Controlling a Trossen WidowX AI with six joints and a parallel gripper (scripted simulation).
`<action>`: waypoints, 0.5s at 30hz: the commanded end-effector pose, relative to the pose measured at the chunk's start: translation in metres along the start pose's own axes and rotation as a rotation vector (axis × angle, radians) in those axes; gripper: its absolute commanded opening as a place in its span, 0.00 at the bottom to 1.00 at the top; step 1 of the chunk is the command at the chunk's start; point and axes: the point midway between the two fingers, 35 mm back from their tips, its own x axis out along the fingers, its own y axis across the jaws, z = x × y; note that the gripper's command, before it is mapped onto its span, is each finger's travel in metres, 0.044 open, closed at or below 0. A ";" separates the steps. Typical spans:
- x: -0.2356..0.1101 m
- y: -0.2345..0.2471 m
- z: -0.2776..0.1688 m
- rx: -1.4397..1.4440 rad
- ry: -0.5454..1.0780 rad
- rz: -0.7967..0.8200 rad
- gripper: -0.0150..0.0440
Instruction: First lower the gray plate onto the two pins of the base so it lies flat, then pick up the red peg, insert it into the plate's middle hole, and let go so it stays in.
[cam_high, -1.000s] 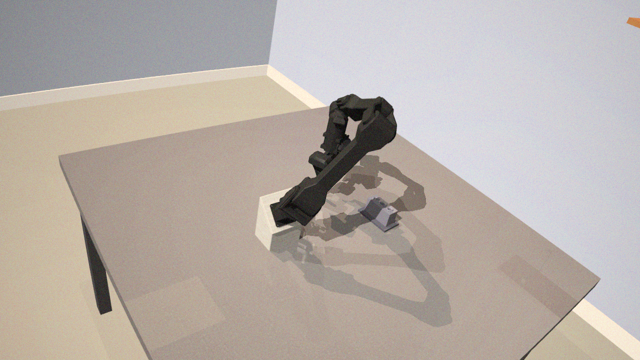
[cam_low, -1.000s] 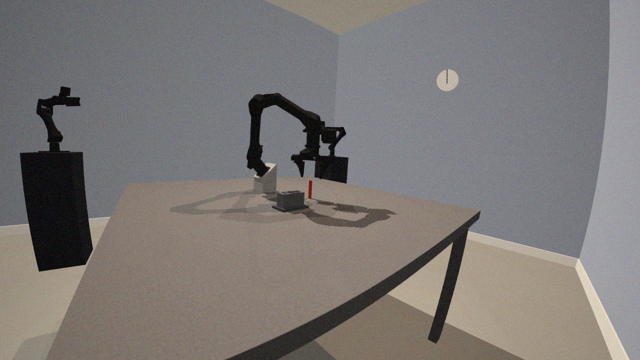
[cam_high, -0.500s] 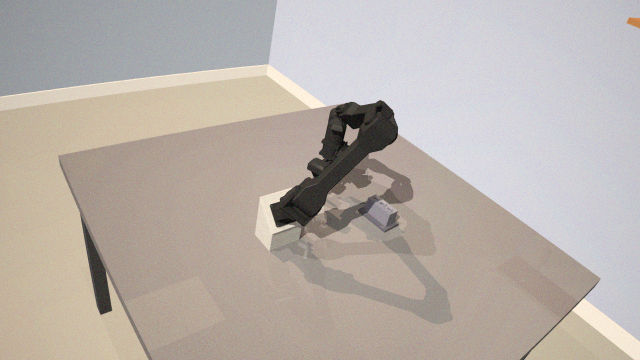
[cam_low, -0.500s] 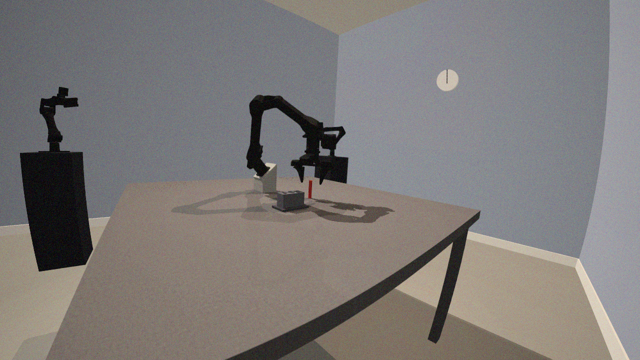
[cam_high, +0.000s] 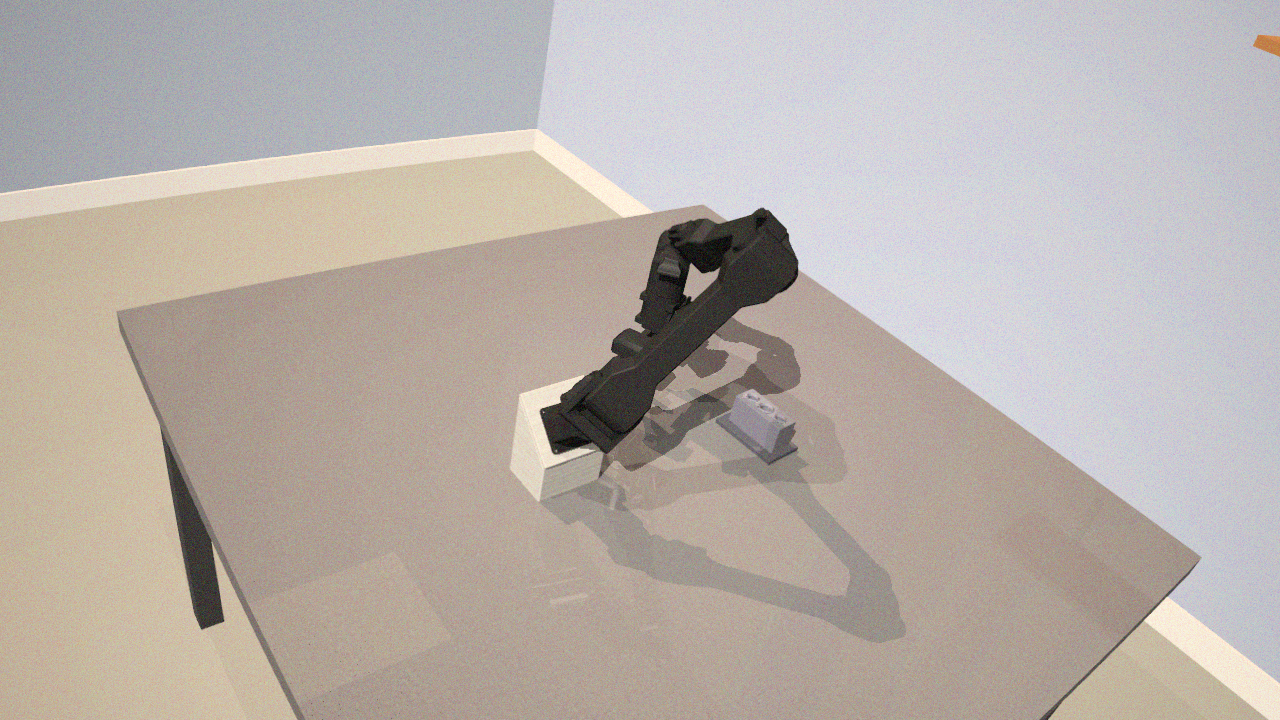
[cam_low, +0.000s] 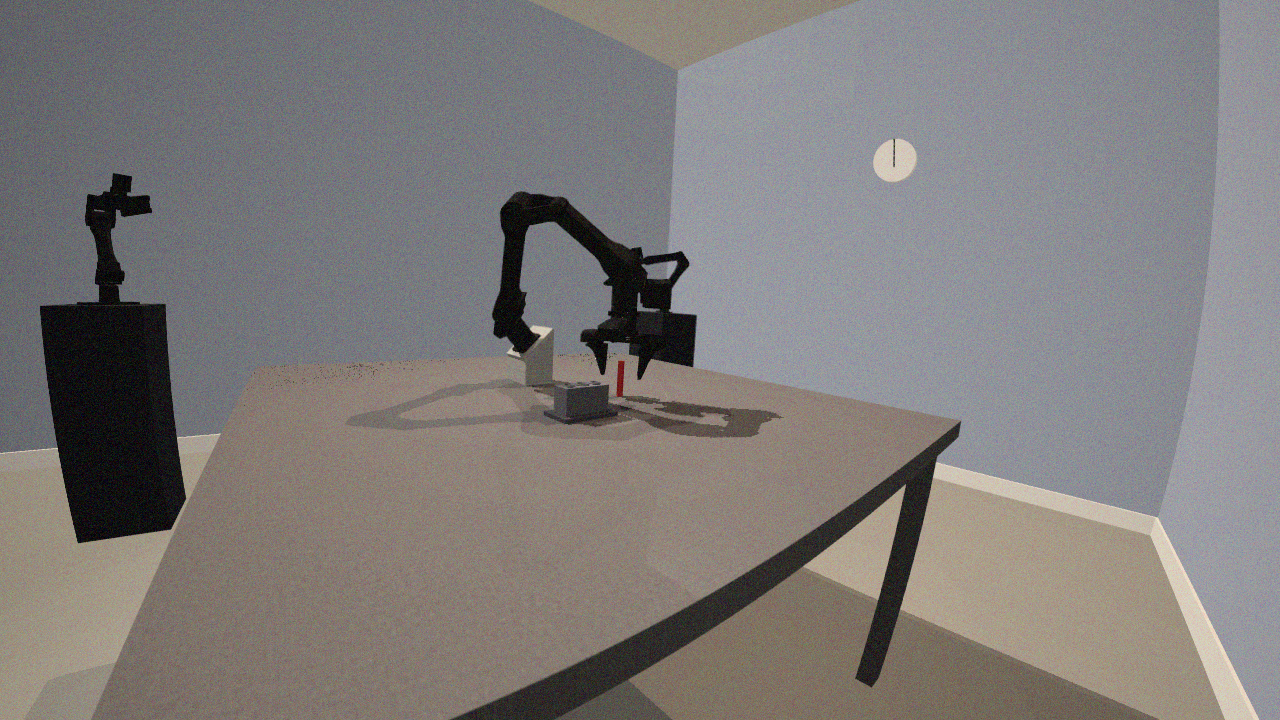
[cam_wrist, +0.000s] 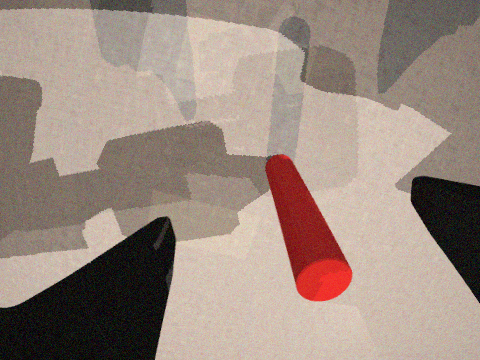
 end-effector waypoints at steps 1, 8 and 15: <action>0.004 -0.001 -0.001 -0.007 -0.005 -0.003 0.91; 0.004 -0.001 -0.001 -0.007 -0.005 -0.003 0.60; 0.004 -0.001 -0.001 -0.007 -0.005 -0.003 0.32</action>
